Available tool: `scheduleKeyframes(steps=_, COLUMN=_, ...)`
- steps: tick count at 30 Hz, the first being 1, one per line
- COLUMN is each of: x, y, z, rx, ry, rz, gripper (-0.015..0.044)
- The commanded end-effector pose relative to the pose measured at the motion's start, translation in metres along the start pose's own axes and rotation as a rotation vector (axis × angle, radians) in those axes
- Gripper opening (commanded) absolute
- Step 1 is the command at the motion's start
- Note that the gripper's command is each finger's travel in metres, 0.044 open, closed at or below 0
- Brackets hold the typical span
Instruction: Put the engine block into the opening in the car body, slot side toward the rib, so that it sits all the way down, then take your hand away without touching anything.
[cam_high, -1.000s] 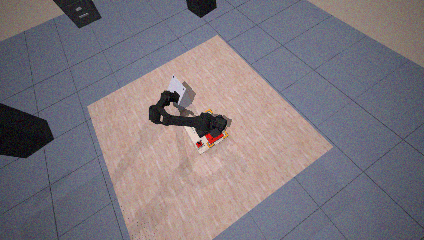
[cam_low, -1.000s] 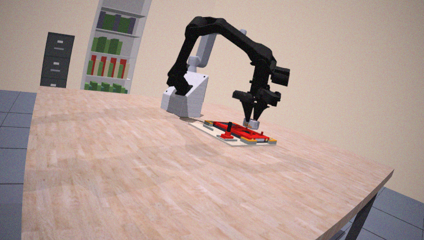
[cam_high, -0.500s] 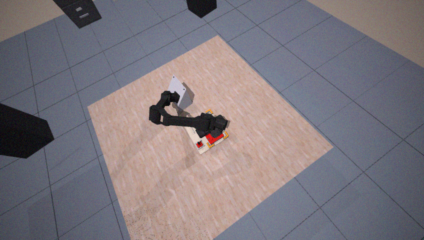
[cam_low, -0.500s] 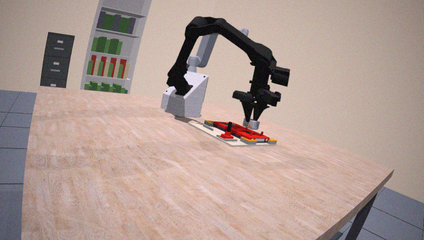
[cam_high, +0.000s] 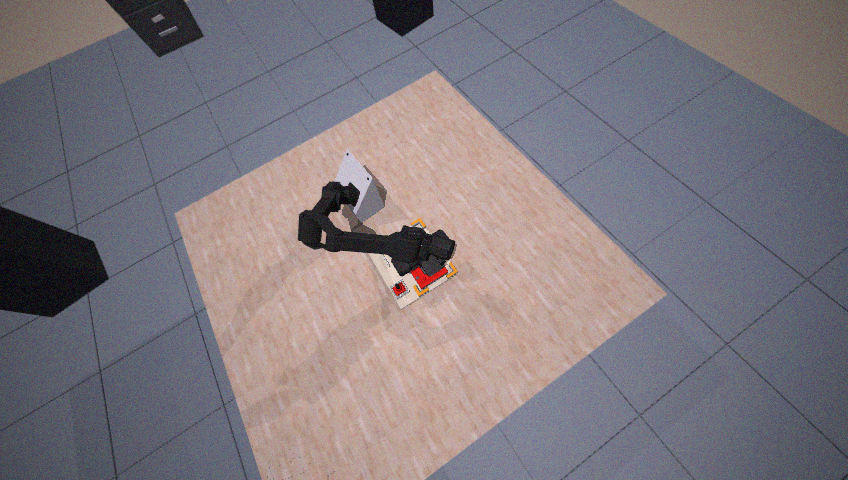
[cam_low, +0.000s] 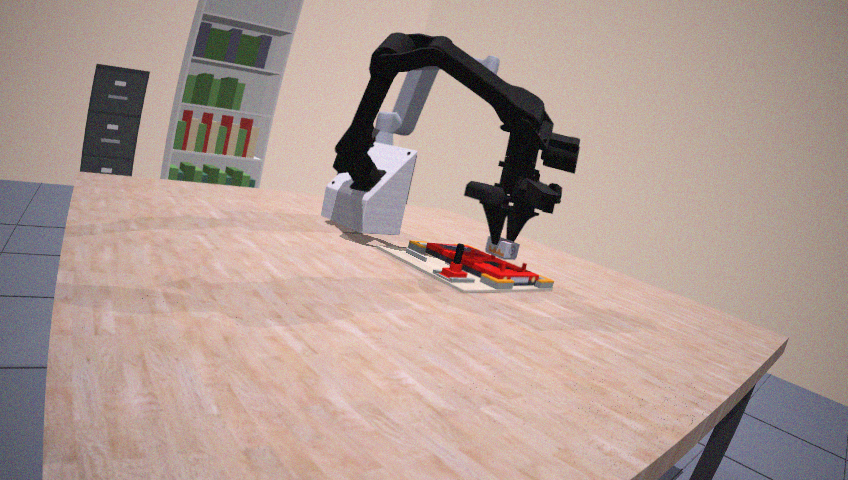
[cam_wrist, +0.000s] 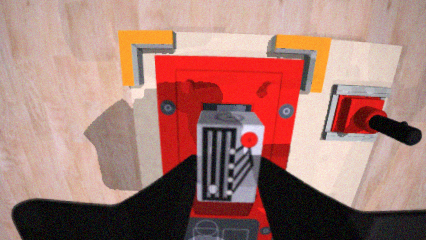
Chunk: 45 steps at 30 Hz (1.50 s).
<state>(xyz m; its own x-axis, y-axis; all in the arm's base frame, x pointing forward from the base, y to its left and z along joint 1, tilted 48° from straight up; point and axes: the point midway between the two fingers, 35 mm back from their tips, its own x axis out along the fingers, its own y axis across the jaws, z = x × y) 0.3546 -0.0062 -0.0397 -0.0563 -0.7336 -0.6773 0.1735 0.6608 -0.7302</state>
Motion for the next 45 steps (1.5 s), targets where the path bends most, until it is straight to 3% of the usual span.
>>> scheduleKeyframes(steps=1, x=0.0012, y=0.0003, z=-0.001, rx=-0.006, ry=0.002, rz=0.0, gripper=0.016)
scheduleKeyframes(steps=45, x=0.0023, y=0.0003, z=-0.001, rx=-0.005, ry=0.002, rz=0.0, gripper=0.016)
